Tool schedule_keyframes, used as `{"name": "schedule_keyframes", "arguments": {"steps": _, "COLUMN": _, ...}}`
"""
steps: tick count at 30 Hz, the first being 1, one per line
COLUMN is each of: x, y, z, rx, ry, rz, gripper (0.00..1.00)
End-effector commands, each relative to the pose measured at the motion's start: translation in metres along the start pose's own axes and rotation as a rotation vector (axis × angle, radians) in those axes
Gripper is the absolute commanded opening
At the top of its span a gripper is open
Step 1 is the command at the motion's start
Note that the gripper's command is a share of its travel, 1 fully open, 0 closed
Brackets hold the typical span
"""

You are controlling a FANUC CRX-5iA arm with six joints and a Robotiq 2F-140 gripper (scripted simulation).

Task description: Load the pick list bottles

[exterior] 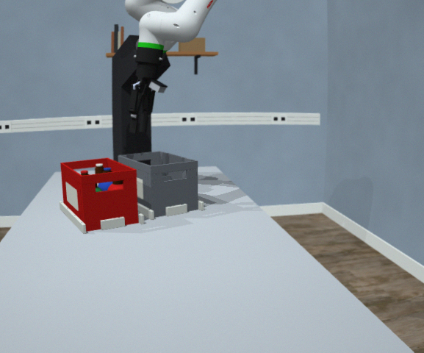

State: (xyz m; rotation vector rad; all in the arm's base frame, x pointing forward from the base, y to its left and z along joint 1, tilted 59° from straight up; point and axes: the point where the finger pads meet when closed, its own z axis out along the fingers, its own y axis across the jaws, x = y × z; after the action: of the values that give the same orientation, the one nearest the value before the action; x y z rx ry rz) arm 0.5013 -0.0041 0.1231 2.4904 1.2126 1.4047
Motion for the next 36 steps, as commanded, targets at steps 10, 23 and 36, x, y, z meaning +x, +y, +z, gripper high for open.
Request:
{"name": "schedule_keyframes", "arguments": {"steps": 10, "x": -0.023, "y": 0.059, "z": -0.01, "rx": 0.054, "ry": 0.059, "rz": 0.364, "gripper": 0.44}}
{"name": "schedule_keyframes", "arguments": {"steps": 23, "x": -0.041, "y": 0.11, "z": -0.019, "rx": 0.107, "ry": 0.112, "rz": 0.572, "gripper": 0.44}}
{"name": "schedule_keyframes", "arguments": {"steps": 36, "x": -0.062, "y": 0.171, "z": -0.03, "rx": 0.107, "ry": 0.112, "rz": 0.573, "gripper": 0.44}}
